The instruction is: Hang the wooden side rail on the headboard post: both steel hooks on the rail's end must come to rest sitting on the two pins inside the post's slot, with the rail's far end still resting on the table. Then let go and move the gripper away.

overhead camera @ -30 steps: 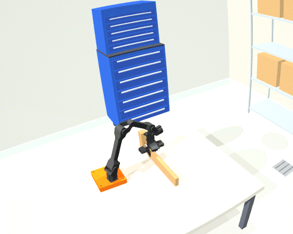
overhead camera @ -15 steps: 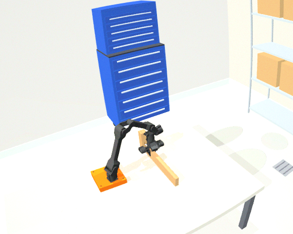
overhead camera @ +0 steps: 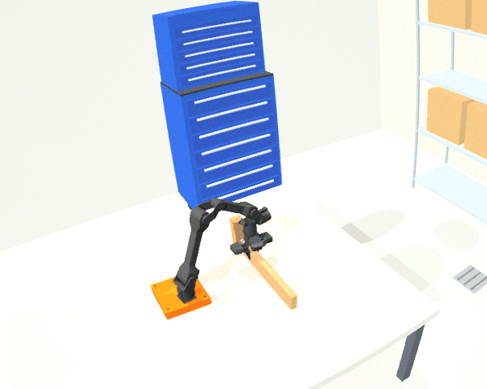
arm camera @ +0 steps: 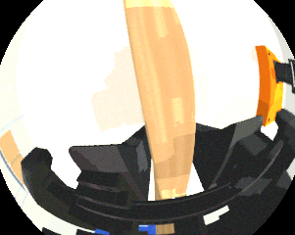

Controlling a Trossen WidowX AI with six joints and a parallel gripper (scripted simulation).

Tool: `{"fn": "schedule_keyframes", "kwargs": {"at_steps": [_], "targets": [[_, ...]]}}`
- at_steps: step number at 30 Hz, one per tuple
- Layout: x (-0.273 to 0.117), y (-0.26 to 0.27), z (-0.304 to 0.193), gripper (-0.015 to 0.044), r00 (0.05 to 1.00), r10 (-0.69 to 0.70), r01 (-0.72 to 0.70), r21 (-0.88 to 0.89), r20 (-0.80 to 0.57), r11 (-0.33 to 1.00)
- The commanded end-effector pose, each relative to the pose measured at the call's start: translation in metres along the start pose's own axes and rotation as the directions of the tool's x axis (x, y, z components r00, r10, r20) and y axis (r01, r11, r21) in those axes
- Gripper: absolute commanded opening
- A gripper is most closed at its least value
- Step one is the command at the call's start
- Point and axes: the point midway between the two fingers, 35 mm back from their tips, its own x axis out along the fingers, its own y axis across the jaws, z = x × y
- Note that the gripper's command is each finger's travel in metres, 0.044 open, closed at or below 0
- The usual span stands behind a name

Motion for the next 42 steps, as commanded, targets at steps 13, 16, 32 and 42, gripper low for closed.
{"fn": "schedule_keyframes", "kwargs": {"at_steps": [13, 16, 32, 42], "targets": [[-0.0029, 0.0033, -0.0018, 0.0, 1.0, 0.01, -0.01, 0.004, -0.001, 1.0], [-0.003, 0.0036, -0.0021, 0.0, 1.0, 0.01, -0.01, 0.004, -0.001, 1.0], [-0.0036, 0.0032, -0.0038, 0.0, 1.0, 0.01, -0.01, 0.004, -0.001, 1.0], [-0.0026, 0.0035, -0.0049, 0.0, 1.0, 0.01, -0.01, 0.004, -0.001, 1.0]]}}
